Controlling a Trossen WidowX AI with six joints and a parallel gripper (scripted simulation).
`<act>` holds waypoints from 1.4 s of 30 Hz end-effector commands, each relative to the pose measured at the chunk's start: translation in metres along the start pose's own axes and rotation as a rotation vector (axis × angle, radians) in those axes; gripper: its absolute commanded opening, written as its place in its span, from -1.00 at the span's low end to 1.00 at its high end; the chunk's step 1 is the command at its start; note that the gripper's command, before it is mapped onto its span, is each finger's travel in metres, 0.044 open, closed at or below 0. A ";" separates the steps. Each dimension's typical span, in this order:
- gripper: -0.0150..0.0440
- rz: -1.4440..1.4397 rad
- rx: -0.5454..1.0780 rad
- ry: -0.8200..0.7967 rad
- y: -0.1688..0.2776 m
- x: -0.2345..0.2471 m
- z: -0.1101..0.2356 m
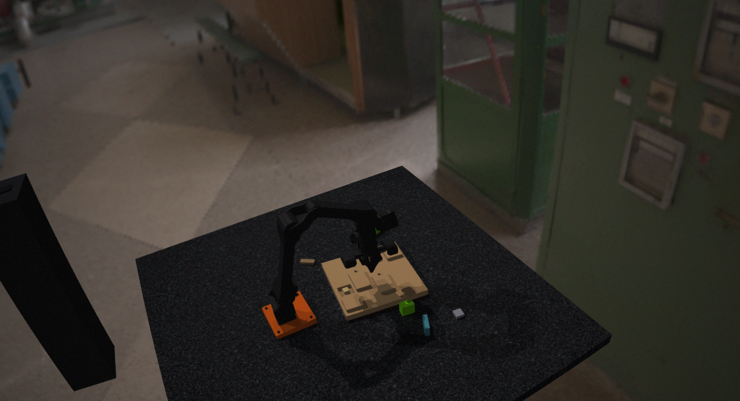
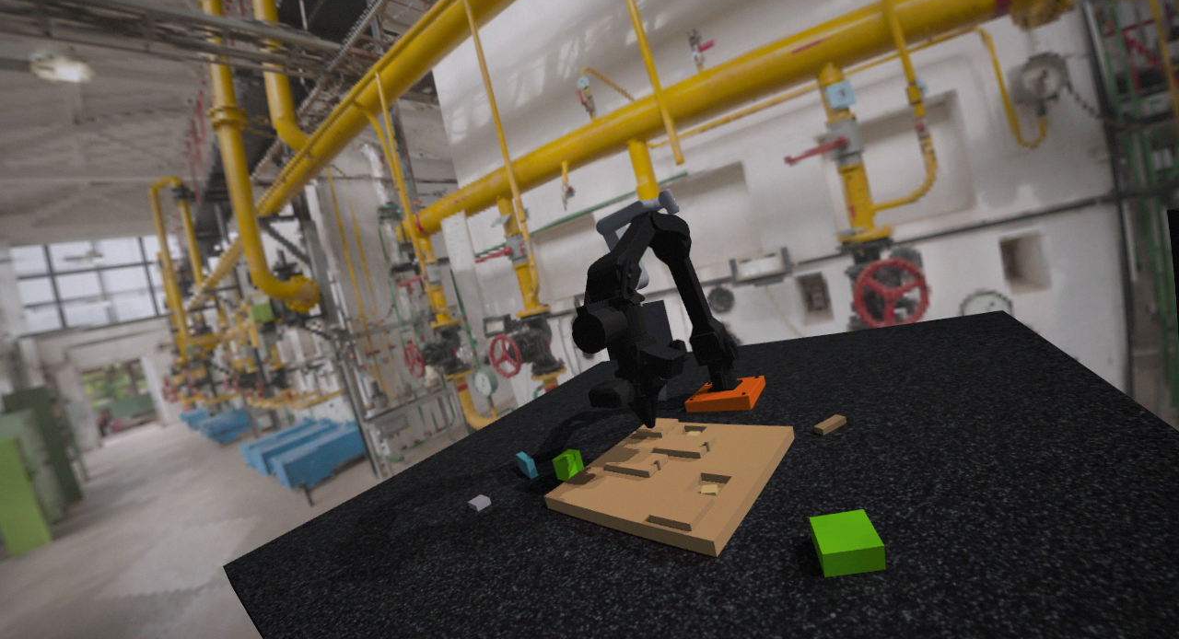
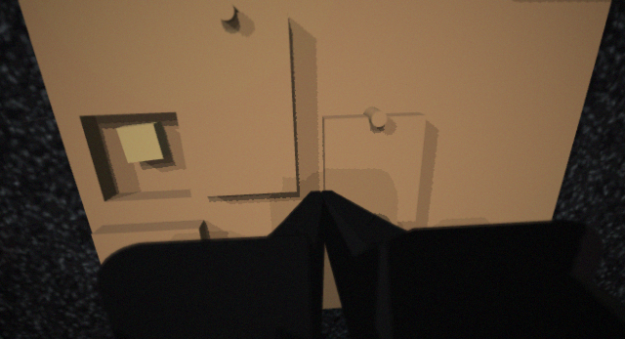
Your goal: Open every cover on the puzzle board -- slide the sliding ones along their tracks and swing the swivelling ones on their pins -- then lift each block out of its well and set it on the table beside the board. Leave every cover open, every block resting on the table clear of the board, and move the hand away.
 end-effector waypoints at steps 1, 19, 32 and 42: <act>-0.49 0.006 0.000 -0.007 0.000 0.000 -0.006; -0.49 0.006 0.001 -0.007 0.000 0.000 -0.024; -0.49 0.006 0.001 -0.007 0.000 0.001 -0.037; -0.49 0.006 0.002 -0.007 0.000 0.001 -0.047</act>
Point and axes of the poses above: the point midway between the two fingers, 35 mm back from their tips, its own z axis back along the fingers, its own x axis across the jaws, y = z × x, the point moved 10 cm from there along z, back along the fingers, and after that the axes turned 9 degrees about -z, right-handed, at the moved point
